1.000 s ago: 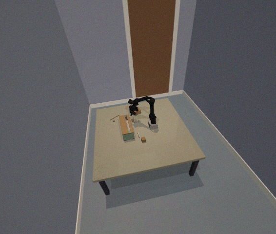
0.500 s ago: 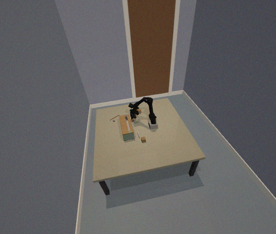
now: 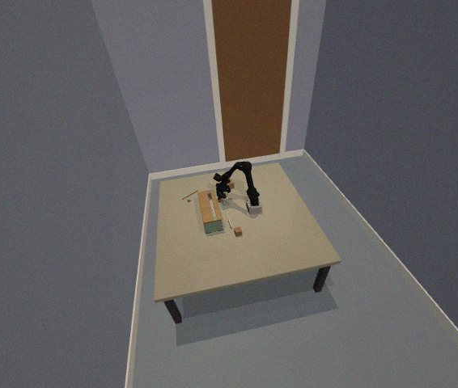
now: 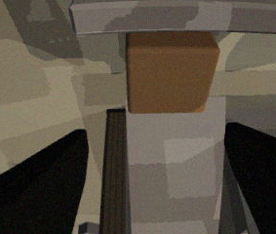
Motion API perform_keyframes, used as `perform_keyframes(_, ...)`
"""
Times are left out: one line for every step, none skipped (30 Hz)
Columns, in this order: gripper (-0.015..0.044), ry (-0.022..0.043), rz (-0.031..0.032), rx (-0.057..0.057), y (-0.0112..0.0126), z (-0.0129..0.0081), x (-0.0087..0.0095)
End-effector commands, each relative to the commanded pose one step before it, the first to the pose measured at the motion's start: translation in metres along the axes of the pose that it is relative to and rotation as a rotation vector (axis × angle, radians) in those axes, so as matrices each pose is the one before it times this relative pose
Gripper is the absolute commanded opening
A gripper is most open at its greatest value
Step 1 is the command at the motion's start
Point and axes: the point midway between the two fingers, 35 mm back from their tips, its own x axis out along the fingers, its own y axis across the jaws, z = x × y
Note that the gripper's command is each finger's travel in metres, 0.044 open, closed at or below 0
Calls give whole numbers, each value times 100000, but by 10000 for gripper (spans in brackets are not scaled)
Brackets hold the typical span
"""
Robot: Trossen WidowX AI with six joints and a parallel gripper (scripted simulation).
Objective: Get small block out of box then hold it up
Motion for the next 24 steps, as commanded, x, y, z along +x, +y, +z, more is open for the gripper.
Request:
perform_keyframes(285,-728,-731,822,-250,598,753)
perform_keyframes(285,-1,-1,1,-6,70,143)
perform_keyframes(285,-1,-1,1,-7,70,142)
perform_keyframes(285,-2,-1,1,-7,71,141)
perform_keyframes(285,-2,-1,1,-8,71,141)
perform_keyframes(285,-2,-2,1,-9,72,140)
perform_keyframes(285,-2,-2,1,-9,73,139)
perform_keyframes(285,-2,-2,1,-10,73,138)
perform_keyframes(285,-2,-2,1,-11,74,139)
perform_keyframes(285,-2,-2,1,-12,75,138)
perform_keyframes(285,-2,-2,1,-12,75,137)
perform_keyframes(285,-2,-2,1,-13,76,137)
perform_keyframes(285,-2,-2,1,-14,76,136)
perform_keyframes(285,-2,-2,1,-14,77,135)
perform_keyframes(285,-2,-2,1,-15,77,134)
perform_keyframes(285,-2,-2,1,-12,60,104)
perform_keyframes(285,-1,-1,0,-8,36,62)
perform_keyframes(285,0,0,0,-3,12,21)
perform_keyframes(259,0,0,0,0,0,0)
perform_keyframes(233,0,0,0,0,0,0)
perform_keyframes(206,0,0,0,0,0,0)
perform_keyframes(180,0,0,0,0,0,0)
perform_keyframes(154,0,0,0,0,0,0)
perform_keyframes(127,0,0,0,0,0,0)
